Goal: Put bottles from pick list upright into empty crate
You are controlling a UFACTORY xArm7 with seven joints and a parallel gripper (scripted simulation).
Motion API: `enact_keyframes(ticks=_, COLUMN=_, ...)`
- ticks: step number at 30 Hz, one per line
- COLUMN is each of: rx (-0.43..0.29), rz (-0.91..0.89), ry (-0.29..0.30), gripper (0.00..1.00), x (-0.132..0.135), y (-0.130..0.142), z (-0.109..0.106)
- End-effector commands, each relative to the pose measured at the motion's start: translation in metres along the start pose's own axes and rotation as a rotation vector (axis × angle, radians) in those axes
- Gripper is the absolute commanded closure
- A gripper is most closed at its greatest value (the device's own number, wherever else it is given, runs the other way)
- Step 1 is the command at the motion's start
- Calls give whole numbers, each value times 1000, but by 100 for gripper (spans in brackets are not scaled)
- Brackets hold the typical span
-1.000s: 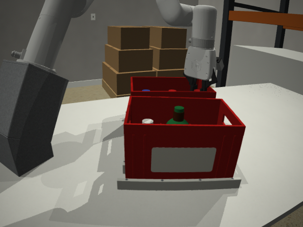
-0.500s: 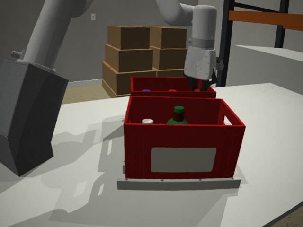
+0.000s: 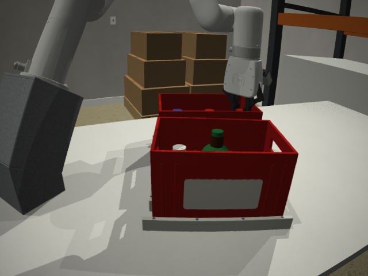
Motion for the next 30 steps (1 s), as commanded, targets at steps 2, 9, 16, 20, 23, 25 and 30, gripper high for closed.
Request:
enact_keyframes(ticks=2, rx=2, rz=0, ry=4, gripper=100, x=2, y=-1, z=-2)
enact_keyframes(ticks=9, rx=2, rz=0, ry=4, gripper=100, x=2, y=-1, z=-2)
enact_keyframes(ticks=16, rx=2, rz=0, ry=4, gripper=35, x=2, y=-1, z=2)
enact_keyframes(ticks=20, rx=2, rz=0, ry=4, gripper=35, x=2, y=-1, z=2)
enact_keyframes(ticks=23, rx=2, rz=0, ry=4, gripper=35, x=2, y=-1, z=2)
enact_keyframes(ticks=25, rx=2, rz=0, ry=4, gripper=35, x=2, y=-1, z=2)
enact_keyframes(ticks=30, rx=2, rz=0, ry=4, gripper=35, x=2, y=-1, z=2)
Point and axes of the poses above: the point where the finger pads meet when closed, its own z axis out along the fingers, its own x axis across the jaws, y = z × x, the point moved 2 cm from there along -z, back along the fingers, and after that the axes turned 10 degrees about -z, right-handed, at the moved point
